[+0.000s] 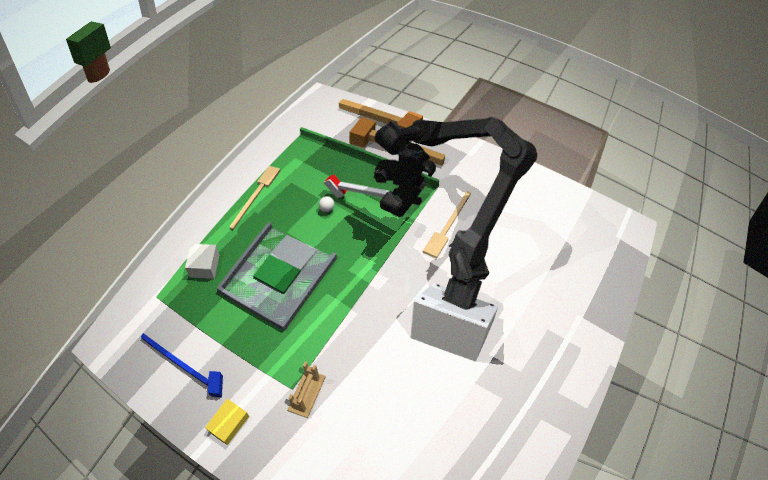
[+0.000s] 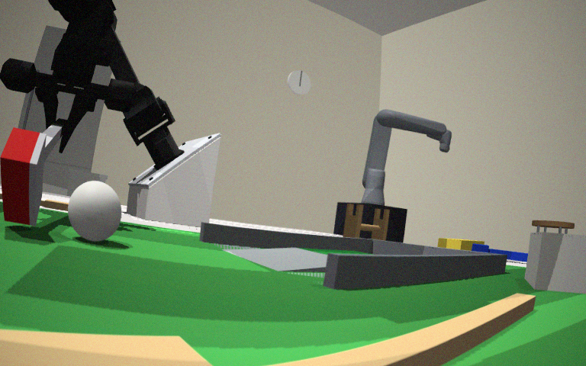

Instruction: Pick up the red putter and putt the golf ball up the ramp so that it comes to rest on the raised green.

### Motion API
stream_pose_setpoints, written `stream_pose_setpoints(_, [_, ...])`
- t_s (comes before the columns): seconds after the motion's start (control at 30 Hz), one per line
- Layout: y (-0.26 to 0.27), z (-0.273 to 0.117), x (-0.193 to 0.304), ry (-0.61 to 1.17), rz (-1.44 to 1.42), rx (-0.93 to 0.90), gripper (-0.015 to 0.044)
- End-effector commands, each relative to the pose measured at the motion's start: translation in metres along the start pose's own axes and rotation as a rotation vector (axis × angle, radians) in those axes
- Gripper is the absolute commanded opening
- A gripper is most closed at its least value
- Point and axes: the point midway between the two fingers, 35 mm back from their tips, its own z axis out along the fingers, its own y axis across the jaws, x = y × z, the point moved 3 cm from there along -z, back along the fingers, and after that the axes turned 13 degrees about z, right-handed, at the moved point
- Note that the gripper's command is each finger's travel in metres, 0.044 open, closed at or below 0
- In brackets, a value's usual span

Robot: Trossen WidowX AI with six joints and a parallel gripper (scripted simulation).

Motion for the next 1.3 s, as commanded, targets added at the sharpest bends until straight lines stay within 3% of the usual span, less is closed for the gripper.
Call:
stream_pose_setpoints(0.0, [0.000,-0.001,0.000,-0.001,0.000,0.000,0.0000])
stream_pose_setpoints(0.77, [-0.023,0.002,-0.006,0.002,0.003,0.003,0.0000])
stream_pose_setpoints(1.1, [0.100,0.003,0.022,0.004,-0.007,-0.015,0.0000])
stream_pose_setpoints(1.27, [0.107,0.000,0.026,0.002,-0.008,-0.013,0.0000])
